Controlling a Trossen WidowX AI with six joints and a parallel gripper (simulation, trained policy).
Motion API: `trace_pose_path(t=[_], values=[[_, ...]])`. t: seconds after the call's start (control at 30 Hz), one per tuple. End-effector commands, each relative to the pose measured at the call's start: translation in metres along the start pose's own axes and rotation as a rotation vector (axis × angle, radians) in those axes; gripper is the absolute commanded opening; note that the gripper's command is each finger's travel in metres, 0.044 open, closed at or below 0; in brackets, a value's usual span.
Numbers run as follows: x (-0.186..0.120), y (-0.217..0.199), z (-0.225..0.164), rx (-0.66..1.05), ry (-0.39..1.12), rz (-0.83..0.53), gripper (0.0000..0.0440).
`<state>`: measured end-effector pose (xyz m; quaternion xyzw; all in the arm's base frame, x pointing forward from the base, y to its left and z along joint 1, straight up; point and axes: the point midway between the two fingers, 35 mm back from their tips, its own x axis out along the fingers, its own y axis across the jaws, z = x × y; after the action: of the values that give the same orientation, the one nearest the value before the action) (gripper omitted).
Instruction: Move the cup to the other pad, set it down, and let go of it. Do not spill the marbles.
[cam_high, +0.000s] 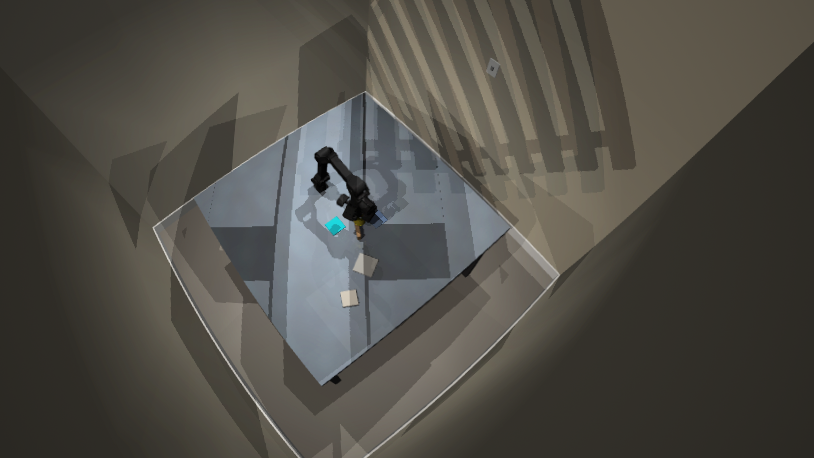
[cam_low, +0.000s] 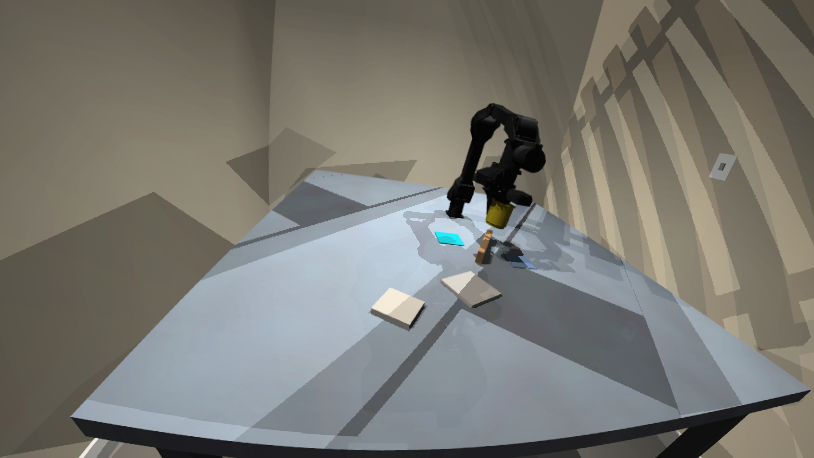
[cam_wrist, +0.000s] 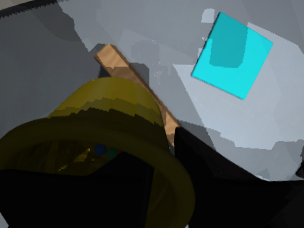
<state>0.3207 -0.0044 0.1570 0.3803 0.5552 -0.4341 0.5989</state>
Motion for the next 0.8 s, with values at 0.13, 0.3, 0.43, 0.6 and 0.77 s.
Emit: trace_pose_path(t=[0.13,0.3,0.43,0.6,0.77], values=[[0.0,-0.013,0.018,0.05,-0.014,0.021,0.0],[0.003,-0.021,0.028,0.083,-0.019,0.03,0.0],[0.006,-0.028,0.035,0.109,-0.023,0.035,0.0],[0.011,-0.037,0.042,0.14,-0.026,0.04,0.0],[0.017,-0.045,0.048,0.169,-0.029,0.044,0.0]])
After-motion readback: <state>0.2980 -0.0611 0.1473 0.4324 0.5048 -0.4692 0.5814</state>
